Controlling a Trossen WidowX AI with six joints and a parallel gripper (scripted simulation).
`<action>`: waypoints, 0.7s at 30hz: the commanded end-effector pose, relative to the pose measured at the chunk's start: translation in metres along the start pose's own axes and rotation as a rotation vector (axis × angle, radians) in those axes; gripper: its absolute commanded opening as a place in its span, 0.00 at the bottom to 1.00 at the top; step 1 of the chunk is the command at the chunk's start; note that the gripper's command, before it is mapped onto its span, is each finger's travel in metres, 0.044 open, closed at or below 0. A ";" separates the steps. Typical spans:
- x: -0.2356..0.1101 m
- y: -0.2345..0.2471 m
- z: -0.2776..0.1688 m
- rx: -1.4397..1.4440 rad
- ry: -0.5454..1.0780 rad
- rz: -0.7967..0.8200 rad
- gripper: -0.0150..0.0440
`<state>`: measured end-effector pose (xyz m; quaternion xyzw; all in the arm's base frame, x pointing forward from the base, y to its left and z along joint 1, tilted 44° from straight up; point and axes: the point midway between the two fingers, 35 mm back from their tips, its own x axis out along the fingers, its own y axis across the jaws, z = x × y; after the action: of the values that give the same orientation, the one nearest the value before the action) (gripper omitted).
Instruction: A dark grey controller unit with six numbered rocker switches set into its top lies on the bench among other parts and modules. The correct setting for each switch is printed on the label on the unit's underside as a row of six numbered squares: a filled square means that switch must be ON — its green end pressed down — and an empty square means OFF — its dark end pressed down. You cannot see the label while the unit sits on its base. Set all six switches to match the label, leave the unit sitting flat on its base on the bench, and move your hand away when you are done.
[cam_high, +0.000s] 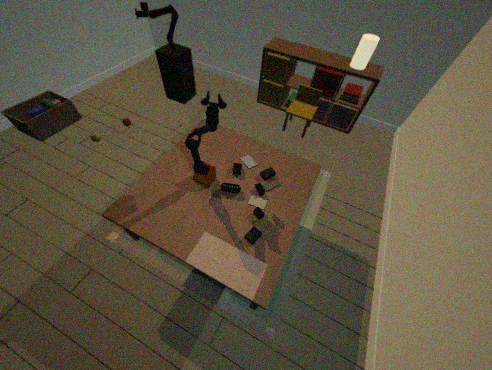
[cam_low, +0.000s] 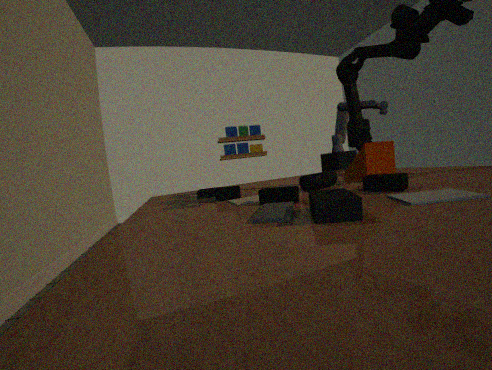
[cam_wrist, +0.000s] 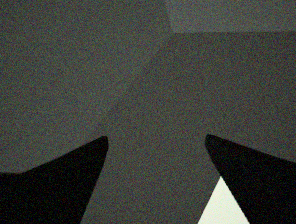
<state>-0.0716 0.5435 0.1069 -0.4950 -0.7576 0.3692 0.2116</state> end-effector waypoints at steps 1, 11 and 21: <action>0.000 0.000 0.000 0.000 0.000 0.000 0.89; -0.038 0.085 -0.008 0.465 0.067 0.303 0.44; -0.140 0.201 -0.005 1.134 0.431 0.806 0.25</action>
<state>0.0687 0.5015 -0.0072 -0.5980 -0.3225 0.6343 0.3689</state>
